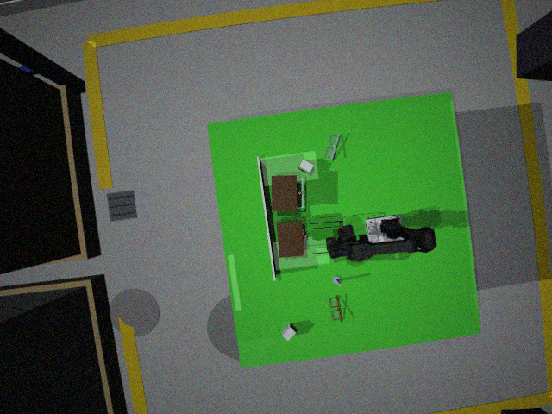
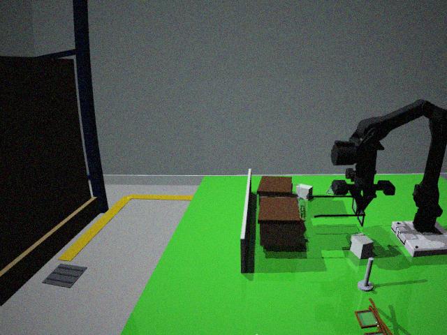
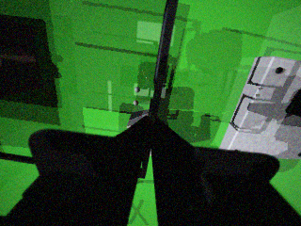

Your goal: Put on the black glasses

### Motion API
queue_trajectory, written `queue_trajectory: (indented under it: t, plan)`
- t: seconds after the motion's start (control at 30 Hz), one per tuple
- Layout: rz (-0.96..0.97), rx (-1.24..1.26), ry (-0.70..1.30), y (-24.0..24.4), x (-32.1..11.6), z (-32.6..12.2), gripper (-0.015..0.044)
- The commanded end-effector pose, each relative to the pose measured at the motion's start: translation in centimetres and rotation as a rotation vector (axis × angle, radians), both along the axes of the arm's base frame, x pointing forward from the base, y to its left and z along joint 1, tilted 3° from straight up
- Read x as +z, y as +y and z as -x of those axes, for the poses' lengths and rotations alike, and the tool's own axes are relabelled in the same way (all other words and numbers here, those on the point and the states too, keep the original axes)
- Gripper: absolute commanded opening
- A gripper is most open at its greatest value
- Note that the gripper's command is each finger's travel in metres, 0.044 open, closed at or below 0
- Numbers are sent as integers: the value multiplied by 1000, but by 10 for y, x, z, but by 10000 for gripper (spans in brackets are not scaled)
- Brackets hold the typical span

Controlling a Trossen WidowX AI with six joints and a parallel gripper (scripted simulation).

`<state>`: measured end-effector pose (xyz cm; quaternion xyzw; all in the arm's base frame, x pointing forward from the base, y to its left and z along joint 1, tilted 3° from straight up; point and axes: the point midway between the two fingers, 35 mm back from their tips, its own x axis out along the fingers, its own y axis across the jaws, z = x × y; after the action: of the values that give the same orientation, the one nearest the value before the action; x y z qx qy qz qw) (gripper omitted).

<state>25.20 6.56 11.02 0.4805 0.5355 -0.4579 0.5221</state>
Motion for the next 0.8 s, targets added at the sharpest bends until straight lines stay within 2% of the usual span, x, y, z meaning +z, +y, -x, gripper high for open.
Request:
queue_trajectory:
  t: [0.0,0.77]
  plan:
    - [6,-4,6,-1,-6,1,0]
    - [-2,-4,7,-3,-22,0,0]
